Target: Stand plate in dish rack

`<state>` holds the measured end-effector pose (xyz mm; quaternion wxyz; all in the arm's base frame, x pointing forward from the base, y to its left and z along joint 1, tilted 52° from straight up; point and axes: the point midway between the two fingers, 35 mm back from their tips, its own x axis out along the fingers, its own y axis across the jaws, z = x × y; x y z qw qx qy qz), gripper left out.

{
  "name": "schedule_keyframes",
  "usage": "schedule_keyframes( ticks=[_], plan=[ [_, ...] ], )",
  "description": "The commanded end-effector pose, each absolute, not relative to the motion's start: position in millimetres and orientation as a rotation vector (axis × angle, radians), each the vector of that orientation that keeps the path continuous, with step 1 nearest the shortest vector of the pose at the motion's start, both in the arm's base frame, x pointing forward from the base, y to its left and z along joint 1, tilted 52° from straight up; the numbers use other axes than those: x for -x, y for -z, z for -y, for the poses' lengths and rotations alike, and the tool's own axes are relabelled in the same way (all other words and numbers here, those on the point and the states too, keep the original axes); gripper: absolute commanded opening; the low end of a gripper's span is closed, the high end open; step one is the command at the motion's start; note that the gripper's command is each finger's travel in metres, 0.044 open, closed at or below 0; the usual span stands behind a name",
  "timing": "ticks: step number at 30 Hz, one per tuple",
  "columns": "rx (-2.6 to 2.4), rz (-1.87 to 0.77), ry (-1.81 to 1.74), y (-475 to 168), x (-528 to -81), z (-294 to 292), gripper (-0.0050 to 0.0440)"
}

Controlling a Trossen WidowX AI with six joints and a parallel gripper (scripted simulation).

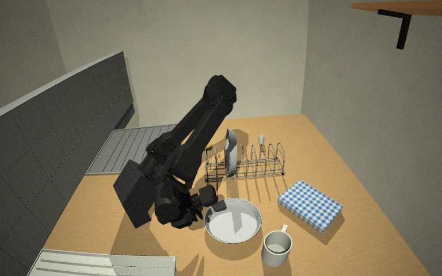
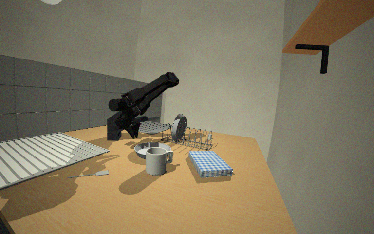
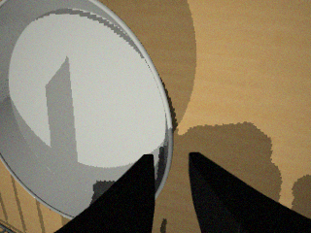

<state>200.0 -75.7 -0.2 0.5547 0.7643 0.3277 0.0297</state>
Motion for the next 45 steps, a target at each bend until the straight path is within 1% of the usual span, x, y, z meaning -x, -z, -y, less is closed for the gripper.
schedule_keyframes(
  ticks=[1, 12, 45],
  plan=[
    [-1.815, -0.766, -0.066, 2, -202, 71, 0.0074],
    [-1.820, -0.763, -0.088, 6, -210, 61, 0.0074],
    [-1.820, -0.763, -0.089, 7, -214, 58, 0.0074]
  ],
)
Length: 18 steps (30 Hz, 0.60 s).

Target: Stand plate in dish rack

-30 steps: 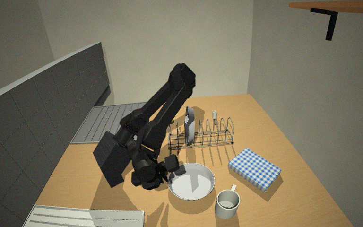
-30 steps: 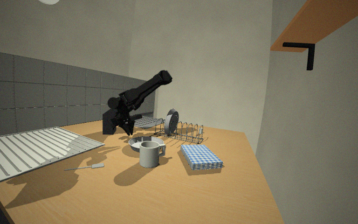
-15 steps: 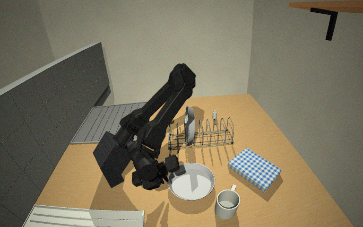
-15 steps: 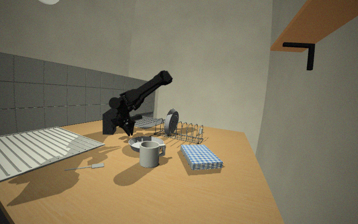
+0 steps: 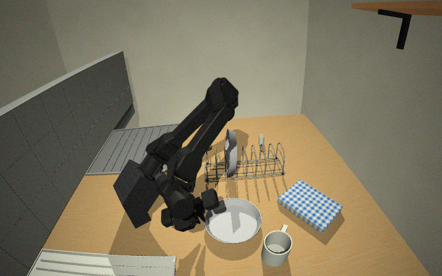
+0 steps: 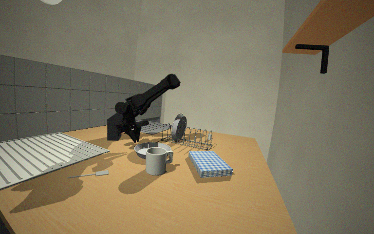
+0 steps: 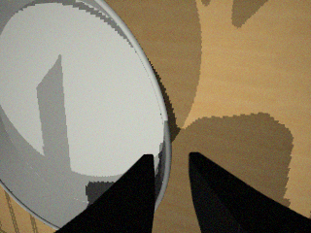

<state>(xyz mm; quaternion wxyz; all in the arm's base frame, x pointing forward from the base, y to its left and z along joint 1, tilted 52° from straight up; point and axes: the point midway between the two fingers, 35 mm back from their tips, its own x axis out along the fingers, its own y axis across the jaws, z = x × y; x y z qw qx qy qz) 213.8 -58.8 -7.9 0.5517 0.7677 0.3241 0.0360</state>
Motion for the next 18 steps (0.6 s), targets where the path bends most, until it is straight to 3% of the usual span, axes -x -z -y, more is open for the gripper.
schedule_keyframes(
  ticks=[1, 18],
  plan=[
    [-1.820, -0.763, -0.089, 7.4, -214.4, 57.9, 0.0074],
    [-1.820, -0.763, -0.089, 8.3, -216.8, 56.3, 0.0074]
  ],
)
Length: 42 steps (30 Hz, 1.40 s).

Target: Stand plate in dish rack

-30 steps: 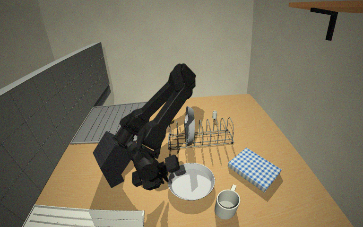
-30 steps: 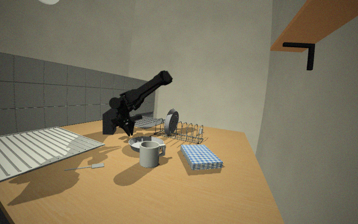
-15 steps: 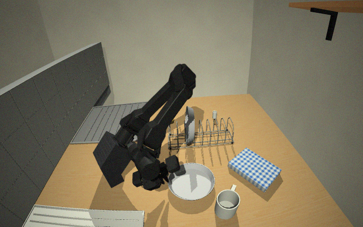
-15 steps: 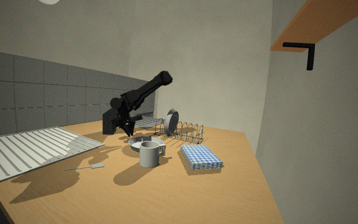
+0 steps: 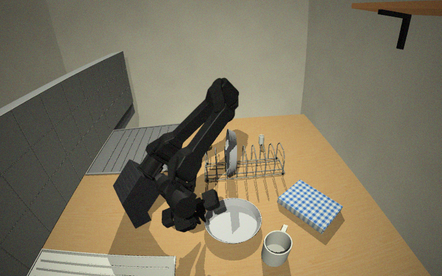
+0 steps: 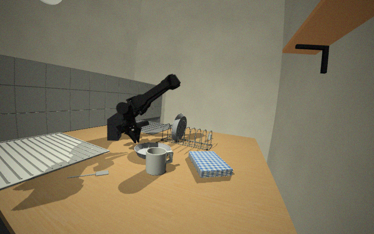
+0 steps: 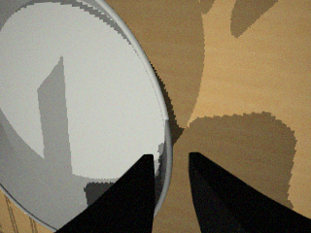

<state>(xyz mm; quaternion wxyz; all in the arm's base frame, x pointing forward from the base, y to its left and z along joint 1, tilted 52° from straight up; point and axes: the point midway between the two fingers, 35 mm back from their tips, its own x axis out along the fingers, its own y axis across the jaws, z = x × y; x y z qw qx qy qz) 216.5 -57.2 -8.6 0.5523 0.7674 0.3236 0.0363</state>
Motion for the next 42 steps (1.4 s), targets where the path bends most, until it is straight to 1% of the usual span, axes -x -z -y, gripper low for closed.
schedule_keyframes(
  ticks=[1, 42],
  plan=[
    [-1.820, -0.763, -0.089, 8.3, -216.9, 56.1, 0.0074],
    [-1.820, -0.763, -0.089, 10.4, -222.4, 52.4, 0.0074]
  ],
)
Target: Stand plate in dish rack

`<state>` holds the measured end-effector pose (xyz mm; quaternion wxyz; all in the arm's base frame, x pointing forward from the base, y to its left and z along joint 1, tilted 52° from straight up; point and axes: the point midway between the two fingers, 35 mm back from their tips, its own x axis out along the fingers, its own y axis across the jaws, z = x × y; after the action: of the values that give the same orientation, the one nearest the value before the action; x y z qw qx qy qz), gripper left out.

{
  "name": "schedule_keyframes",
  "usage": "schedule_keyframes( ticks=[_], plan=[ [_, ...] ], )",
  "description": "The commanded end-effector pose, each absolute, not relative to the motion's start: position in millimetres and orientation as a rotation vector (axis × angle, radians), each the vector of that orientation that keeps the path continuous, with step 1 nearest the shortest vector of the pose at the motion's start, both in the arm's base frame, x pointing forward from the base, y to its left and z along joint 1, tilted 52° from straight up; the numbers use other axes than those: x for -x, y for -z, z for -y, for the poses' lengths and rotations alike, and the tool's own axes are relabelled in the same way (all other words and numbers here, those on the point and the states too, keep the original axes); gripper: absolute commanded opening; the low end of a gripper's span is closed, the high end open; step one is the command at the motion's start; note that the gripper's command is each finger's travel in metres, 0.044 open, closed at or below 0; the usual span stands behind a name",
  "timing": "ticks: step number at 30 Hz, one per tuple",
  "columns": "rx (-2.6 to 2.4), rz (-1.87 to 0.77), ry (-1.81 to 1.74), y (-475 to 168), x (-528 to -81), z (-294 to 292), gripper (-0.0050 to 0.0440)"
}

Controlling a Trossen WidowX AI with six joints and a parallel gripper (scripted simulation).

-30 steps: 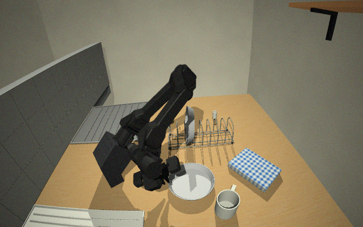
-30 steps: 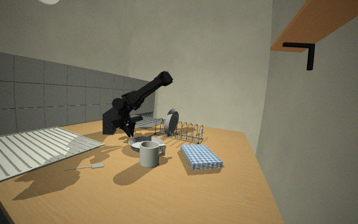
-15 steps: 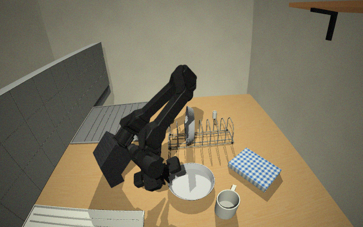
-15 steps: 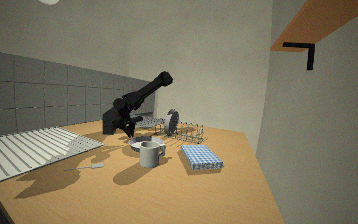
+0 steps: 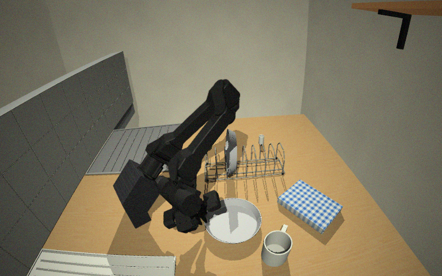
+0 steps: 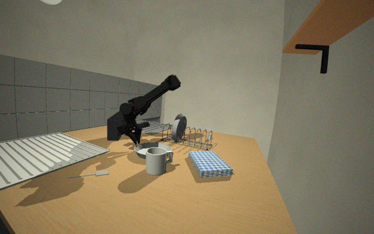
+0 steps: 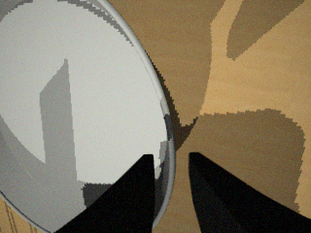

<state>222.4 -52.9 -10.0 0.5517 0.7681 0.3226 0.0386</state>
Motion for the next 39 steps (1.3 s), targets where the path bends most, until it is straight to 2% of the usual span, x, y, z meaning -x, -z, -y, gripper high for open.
schedule_keyframes(
  ticks=[1, 39],
  plan=[
    [-1.820, -0.763, -0.089, 10.5, -222.6, 52.3, 0.0074],
    [-1.820, -0.763, -0.089, 11.0, -228.4, 48.9, 0.0074]
  ],
)
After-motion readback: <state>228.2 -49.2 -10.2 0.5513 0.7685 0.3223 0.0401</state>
